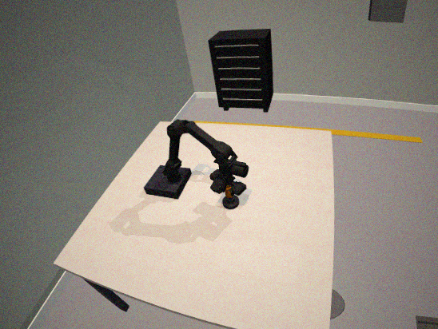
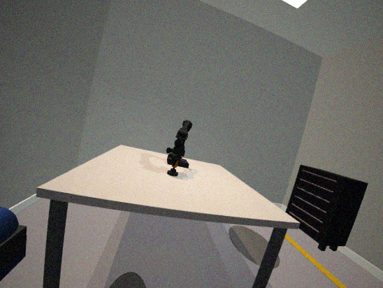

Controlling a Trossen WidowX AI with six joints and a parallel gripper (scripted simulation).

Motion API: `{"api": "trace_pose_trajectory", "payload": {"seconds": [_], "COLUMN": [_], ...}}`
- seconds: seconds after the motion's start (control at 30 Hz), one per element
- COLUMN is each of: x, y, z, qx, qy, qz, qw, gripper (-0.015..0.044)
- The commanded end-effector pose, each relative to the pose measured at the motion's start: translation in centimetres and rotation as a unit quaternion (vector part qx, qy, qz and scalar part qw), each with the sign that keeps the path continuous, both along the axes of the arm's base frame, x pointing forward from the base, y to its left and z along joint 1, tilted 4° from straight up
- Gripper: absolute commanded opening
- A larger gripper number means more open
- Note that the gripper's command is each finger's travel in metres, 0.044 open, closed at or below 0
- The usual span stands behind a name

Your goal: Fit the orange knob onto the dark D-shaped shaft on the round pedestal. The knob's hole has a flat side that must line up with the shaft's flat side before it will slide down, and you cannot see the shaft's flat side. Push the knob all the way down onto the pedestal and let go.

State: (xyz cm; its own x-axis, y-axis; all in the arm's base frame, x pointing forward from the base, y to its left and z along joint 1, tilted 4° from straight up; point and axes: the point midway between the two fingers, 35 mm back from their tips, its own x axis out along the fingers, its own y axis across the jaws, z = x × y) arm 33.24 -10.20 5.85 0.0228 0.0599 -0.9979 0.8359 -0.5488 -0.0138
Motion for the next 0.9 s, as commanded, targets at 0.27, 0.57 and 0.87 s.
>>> {"api": "trace_pose_trajectory", "payload": {"seconds": [0.27, 0.57, 0.87], "x": [0.04, 0.06, 0.08], "y": [-0.06, -0.02, 0.00], "z": [-0.04, -0.22, -0.27], "qx": [0.001, 0.001, 0.001], "qy": [0.003, 0.003, 0.003], "qz": [-0.096, -0.096, -0.096], "qw": [0.995, 0.995, 0.995], "gripper": [0.0000, 0.0000, 0.0000]}}
